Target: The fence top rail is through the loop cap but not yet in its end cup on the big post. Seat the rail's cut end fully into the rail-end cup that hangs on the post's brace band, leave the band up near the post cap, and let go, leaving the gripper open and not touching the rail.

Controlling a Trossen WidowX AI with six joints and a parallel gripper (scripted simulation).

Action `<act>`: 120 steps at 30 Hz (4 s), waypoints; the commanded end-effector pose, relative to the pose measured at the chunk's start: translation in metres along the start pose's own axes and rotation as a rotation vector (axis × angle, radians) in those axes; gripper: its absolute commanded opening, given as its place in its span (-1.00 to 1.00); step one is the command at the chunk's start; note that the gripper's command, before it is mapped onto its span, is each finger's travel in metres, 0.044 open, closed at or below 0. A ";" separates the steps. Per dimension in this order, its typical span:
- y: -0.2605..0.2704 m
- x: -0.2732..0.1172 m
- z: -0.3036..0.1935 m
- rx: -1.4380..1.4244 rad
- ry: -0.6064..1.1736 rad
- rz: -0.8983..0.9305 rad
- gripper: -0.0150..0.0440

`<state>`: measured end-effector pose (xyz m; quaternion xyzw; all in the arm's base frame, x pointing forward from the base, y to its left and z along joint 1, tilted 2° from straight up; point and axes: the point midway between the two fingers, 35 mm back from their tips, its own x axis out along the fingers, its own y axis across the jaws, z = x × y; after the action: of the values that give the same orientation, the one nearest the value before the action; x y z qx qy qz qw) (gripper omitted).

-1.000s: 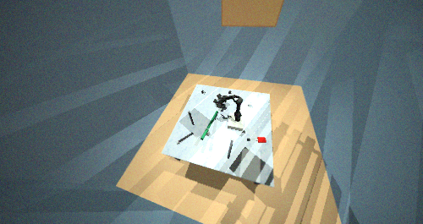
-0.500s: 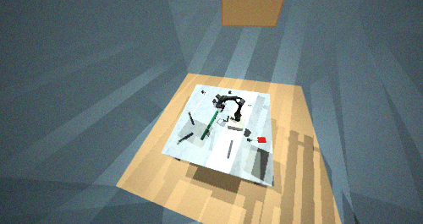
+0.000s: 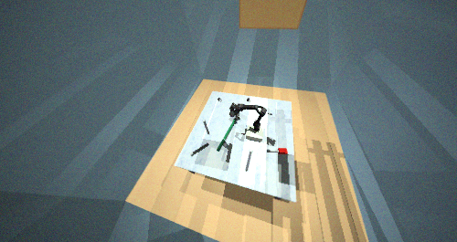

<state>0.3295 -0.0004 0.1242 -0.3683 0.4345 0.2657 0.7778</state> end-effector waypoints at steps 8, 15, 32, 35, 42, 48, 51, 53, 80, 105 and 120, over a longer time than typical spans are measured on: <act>0.031 -0.054 0.055 0.779 -0.019 0.005 1.00; 0.031 -0.054 0.055 0.779 -0.019 0.005 1.00; 0.038 -0.017 0.061 1.550 0.249 0.023 1.00; 0.042 -0.003 0.062 1.822 0.360 -0.027 1.00; 0.052 0.027 0.062 2.370 0.586 -0.254 1.00; 0.053 0.028 0.062 2.383 0.591 -0.263 1.00; 0.053 0.028 0.062 2.383 0.591 -0.263 1.00; 0.053 0.028 0.062 2.383 0.591 -0.263 1.00; 0.070 0.072 0.045 2.383 0.592 -0.263 1.00; 0.083 0.107 0.032 2.383 0.592 -0.263 1.00; 0.091 0.124 0.025 2.383 0.592 -0.263 1.00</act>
<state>0.3374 0.0859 -0.0008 0.4864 0.5251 -0.4647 0.5213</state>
